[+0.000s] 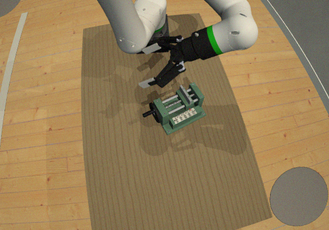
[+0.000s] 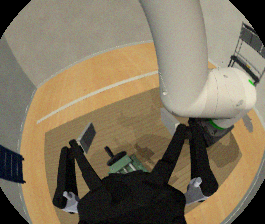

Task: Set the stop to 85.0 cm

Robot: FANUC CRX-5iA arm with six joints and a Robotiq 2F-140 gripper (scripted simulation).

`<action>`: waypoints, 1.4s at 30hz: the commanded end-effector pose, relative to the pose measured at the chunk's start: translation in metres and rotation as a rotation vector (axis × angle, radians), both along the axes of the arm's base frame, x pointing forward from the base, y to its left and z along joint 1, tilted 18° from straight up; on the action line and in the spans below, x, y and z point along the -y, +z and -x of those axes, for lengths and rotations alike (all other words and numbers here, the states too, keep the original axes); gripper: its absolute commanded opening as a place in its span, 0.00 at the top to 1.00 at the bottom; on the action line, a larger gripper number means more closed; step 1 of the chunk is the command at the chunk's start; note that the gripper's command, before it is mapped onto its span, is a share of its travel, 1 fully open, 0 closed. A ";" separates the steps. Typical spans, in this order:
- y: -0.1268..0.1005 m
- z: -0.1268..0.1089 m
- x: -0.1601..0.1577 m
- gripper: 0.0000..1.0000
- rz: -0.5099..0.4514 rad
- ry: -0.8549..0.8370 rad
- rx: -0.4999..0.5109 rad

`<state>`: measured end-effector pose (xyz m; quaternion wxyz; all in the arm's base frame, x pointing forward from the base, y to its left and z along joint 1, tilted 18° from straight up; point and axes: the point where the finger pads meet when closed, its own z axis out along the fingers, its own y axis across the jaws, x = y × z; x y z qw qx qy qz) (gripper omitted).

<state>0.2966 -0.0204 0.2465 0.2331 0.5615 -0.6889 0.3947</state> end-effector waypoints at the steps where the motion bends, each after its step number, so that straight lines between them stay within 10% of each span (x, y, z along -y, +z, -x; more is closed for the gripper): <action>1: 0.000 0.000 0.000 0.00 0.000 0.000 0.000; 36: -0.001 0.000 0.000 0.00 -0.004 0.001 -0.004; 42: -0.032 -0.003 0.004 0.00 -0.177 0.054 -0.175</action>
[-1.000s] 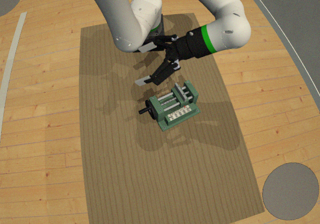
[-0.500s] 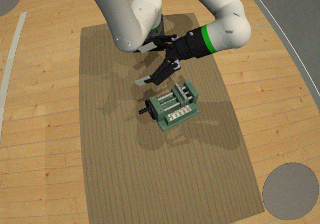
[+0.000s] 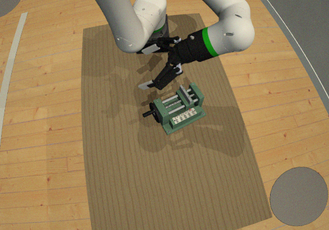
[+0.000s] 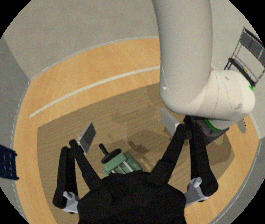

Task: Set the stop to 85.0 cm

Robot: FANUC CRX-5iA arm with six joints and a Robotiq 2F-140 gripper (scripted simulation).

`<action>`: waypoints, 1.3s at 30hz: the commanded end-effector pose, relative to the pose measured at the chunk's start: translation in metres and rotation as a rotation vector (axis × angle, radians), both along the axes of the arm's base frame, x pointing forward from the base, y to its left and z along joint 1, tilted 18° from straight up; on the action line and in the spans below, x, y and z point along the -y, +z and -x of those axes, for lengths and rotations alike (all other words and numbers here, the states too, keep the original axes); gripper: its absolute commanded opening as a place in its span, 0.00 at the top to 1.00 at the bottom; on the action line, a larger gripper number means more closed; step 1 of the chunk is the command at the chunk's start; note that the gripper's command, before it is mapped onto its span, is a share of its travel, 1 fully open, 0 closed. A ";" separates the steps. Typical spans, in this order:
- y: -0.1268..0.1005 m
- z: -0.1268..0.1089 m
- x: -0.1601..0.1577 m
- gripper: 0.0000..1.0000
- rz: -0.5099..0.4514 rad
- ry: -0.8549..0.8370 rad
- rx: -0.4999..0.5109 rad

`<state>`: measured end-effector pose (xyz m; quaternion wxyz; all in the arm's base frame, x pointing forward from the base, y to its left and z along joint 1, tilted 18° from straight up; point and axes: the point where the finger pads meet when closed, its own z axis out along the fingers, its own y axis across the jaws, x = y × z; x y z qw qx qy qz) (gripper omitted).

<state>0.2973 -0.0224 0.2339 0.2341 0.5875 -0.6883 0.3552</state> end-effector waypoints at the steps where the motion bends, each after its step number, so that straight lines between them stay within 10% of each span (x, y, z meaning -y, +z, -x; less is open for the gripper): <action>1: -0.020 -0.003 0.002 0.00 -0.113 0.037 -0.108; 24: -0.050 -0.065 -0.013 0.00 -0.658 0.473 -0.220; 39: -0.020 -0.109 -0.005 0.00 -0.723 0.699 -0.090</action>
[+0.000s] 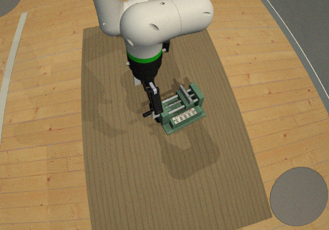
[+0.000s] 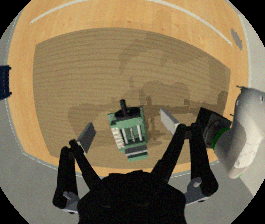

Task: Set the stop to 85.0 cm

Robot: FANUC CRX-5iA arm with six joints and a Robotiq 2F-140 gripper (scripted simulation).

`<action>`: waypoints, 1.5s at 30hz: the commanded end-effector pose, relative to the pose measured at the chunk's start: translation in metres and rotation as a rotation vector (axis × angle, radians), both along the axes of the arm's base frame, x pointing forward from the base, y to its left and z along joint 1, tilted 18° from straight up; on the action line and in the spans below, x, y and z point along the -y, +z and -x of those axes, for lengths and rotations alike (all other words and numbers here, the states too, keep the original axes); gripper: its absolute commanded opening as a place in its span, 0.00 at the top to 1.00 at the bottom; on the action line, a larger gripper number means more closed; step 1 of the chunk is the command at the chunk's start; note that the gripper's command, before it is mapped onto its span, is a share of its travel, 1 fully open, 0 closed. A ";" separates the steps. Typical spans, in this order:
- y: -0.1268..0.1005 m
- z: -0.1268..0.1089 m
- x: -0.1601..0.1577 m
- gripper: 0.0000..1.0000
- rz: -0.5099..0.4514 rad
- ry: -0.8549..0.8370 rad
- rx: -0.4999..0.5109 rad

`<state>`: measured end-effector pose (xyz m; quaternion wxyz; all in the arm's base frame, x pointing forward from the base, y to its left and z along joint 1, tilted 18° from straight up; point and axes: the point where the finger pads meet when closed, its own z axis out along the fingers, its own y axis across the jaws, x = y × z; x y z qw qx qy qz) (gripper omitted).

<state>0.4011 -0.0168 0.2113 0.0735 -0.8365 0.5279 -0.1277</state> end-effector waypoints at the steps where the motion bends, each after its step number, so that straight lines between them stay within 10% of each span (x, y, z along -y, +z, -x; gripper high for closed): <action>1: 0.003 -0.005 0.001 0.00 -0.023 0.024 0.012; 14: 0.003 -0.005 0.001 0.00 -0.023 0.024 0.012; 15: 0.003 -0.005 0.001 0.67 -0.023 0.024 0.012; 22: 0.003 -0.006 -0.016 0.67 -0.022 0.024 0.011; 33: 0.006 -0.009 -0.125 0.67 -0.022 0.024 0.011; 45: -0.019 -0.017 -0.134 0.67 -0.022 0.024 0.011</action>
